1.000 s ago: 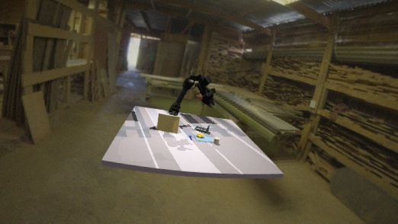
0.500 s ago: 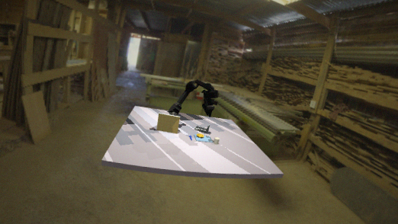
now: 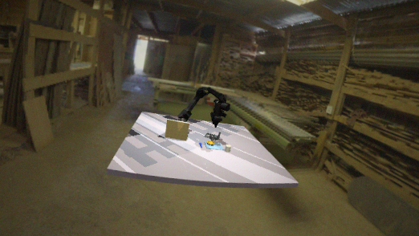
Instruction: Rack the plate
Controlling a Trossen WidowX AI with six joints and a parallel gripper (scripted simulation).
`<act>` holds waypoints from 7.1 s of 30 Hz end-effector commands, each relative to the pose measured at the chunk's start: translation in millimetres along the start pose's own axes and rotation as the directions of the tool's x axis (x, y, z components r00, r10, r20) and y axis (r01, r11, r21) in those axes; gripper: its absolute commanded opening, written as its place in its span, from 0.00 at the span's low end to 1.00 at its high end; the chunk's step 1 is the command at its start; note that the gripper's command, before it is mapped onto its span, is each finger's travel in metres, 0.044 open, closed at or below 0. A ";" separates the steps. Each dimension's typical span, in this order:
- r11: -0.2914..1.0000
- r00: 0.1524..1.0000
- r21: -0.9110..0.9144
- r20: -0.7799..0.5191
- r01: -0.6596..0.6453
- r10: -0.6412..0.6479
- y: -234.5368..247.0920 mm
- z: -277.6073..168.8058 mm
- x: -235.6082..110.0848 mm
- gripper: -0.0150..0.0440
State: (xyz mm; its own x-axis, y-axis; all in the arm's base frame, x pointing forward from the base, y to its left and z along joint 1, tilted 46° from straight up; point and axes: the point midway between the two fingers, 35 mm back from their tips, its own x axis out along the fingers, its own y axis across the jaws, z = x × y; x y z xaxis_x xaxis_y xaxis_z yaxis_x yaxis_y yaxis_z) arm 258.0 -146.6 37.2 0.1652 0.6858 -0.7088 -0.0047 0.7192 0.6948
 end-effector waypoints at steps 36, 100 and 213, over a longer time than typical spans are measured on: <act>1.000 1.000 0.003 -0.016 -0.020 0.020 -1.3 0.5 146.1 0.93; 1.000 1.000 0.005 -0.017 -0.010 0.010 -13.8 15.6 18.7 0.25; -0.040 0.765 0.989 -0.134 0.140 -0.630 156.2 -56.7 68.1 0.25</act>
State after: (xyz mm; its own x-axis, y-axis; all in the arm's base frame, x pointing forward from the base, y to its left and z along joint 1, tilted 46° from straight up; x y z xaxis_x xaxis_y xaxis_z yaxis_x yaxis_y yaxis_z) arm 211.0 19.3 97.3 -0.0231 0.1608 -0.9867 0.9964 -0.0772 -0.0359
